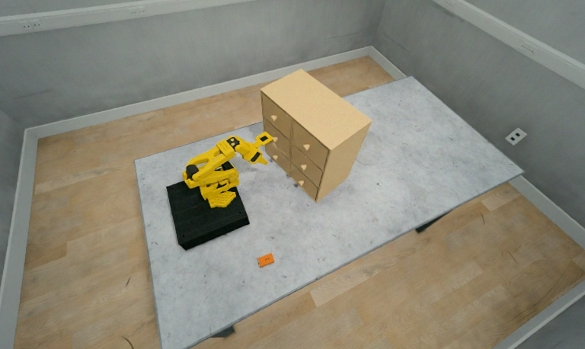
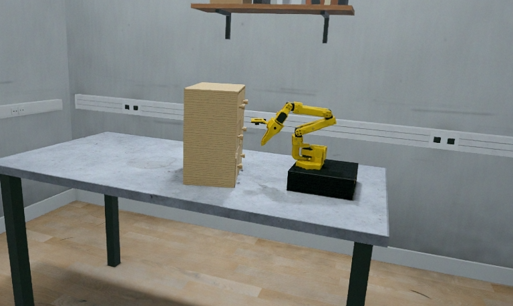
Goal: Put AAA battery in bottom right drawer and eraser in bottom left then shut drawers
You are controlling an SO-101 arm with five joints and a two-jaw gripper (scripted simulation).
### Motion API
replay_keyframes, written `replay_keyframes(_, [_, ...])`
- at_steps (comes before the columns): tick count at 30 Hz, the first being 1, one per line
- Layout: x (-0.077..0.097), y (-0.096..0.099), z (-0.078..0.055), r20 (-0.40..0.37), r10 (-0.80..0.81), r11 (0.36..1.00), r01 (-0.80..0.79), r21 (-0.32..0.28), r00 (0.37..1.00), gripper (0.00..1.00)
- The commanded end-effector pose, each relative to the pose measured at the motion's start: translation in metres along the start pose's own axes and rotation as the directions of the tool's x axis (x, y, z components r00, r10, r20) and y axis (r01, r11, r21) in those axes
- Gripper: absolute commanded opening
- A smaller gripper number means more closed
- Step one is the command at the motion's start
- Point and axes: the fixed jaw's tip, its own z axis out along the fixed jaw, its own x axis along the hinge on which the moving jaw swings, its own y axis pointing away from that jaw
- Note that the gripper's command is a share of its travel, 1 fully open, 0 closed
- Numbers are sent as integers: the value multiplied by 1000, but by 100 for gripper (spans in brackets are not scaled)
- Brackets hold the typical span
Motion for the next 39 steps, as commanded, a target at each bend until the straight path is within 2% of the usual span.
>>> replay_keyframes(1, [5, -1, 2, -20, 13, 1000, -13, 2, 1000, 21])
replay_keyframes(4, [5, -1, 2, -20, 13, 1000, -13, 2, 1000, 21])
replay_keyframes(11, [16, -12, 4, -221, 85, 996, -80, 35, 972, 26])
replay_keyframes(19, [30, -23, 7, -435, 173, 985, -159, 70, 884, 31])
replay_keyframes(21, [30, -23, 7, -435, 173, 985, -159, 70, 884, 31])
replay_keyframes(24, [35, -27, 8, -508, 205, 978, -189, 83, 837, 33])
replay_keyframes(39, [35, -27, 8, -509, 205, 978, -189, 83, 836, 40])
